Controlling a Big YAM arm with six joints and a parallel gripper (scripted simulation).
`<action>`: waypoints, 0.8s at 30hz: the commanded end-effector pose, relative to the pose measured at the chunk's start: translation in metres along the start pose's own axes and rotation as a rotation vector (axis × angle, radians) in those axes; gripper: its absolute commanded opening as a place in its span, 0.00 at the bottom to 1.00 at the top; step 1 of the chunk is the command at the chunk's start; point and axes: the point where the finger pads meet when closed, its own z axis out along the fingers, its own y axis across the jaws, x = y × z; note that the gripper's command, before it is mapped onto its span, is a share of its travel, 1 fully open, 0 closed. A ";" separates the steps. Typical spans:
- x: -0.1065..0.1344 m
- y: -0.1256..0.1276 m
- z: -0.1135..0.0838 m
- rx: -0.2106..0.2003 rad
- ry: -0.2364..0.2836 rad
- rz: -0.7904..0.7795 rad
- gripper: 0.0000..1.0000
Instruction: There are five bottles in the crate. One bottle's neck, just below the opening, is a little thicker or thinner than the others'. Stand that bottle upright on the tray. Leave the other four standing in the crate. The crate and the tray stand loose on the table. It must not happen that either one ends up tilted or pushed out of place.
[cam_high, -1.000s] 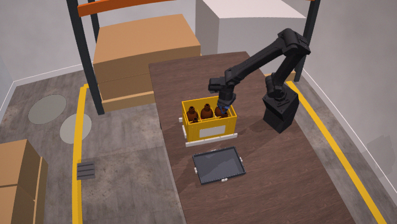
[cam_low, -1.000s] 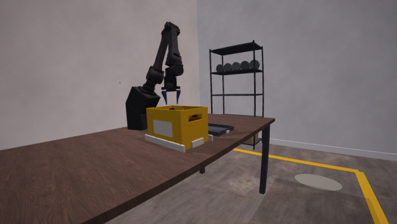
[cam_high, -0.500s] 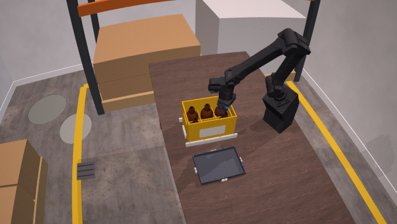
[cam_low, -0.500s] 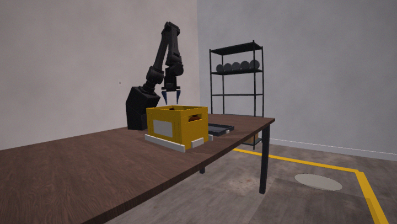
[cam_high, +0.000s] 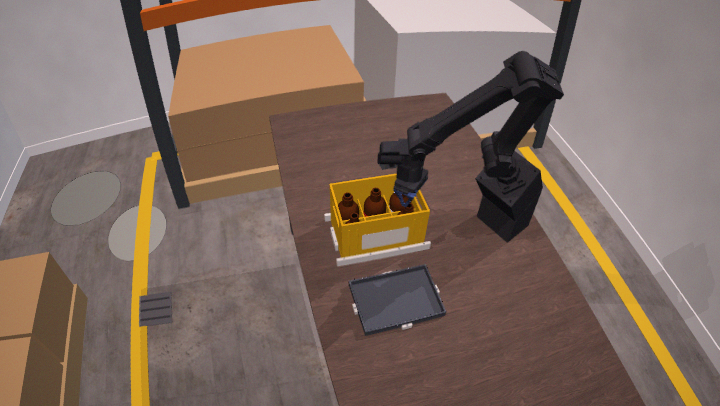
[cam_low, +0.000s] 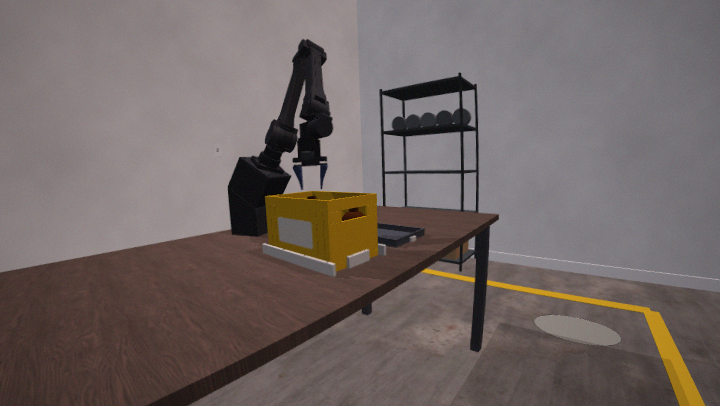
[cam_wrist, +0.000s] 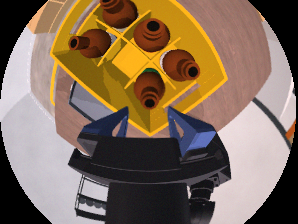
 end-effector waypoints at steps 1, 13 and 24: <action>0.004 -0.002 0.008 0.007 0.015 0.002 0.61; 0.004 -0.006 0.007 0.008 0.010 0.002 0.61; 0.002 -0.006 0.006 0.008 0.008 0.001 0.61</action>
